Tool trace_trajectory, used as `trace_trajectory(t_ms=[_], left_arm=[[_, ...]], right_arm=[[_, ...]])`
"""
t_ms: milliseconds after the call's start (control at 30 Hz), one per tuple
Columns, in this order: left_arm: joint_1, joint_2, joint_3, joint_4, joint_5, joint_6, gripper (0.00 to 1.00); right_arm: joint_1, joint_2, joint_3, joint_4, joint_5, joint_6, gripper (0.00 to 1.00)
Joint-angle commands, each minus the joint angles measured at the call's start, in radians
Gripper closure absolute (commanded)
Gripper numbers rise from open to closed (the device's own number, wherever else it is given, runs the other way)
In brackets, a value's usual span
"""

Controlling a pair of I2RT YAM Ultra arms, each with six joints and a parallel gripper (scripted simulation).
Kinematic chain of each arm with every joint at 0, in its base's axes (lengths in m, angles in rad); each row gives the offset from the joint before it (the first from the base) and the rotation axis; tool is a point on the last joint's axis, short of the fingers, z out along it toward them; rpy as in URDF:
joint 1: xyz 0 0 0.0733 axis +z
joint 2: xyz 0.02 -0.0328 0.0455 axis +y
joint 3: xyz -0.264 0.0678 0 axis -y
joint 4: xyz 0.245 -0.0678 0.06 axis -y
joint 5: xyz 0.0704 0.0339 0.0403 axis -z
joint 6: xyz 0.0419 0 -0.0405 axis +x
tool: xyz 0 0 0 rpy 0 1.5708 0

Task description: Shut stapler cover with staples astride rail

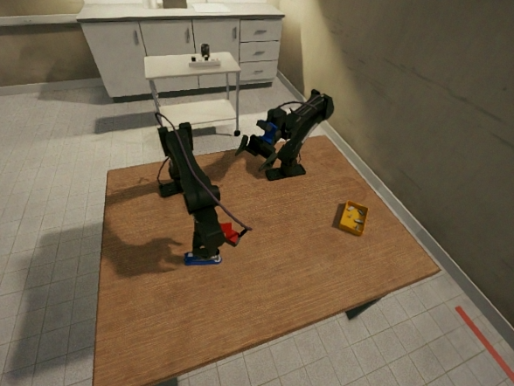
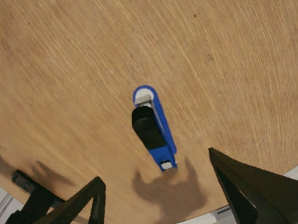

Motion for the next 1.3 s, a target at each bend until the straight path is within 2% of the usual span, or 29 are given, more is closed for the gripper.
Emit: trace_trajectory(t_ms=[0, 467, 767, 1267], left_arm=[[-0.018, -0.02, 0.037, -0.039, -0.05, -0.001, 0.0], [-0.02, -0.02, 0.039, -0.042, -0.053, -0.001, 0.0], [-0.019, -0.02, 0.039, -0.042, -0.053, -0.001, 0.0], [-0.019, -0.02, 0.039, -0.042, -0.053, -0.001, 0.0]], right_arm=[[0.006, -0.03, -0.011, 0.017, -0.024, -0.015, 0.0], [0.006, -0.031, -0.011, 0.017, -0.024, -0.015, 0.0], [0.01, -0.033, -0.014, 0.031, -0.024, -0.024, 1.0], [0.009, -0.036, -0.056, 0.07, -0.024, -0.018, 1.0]])
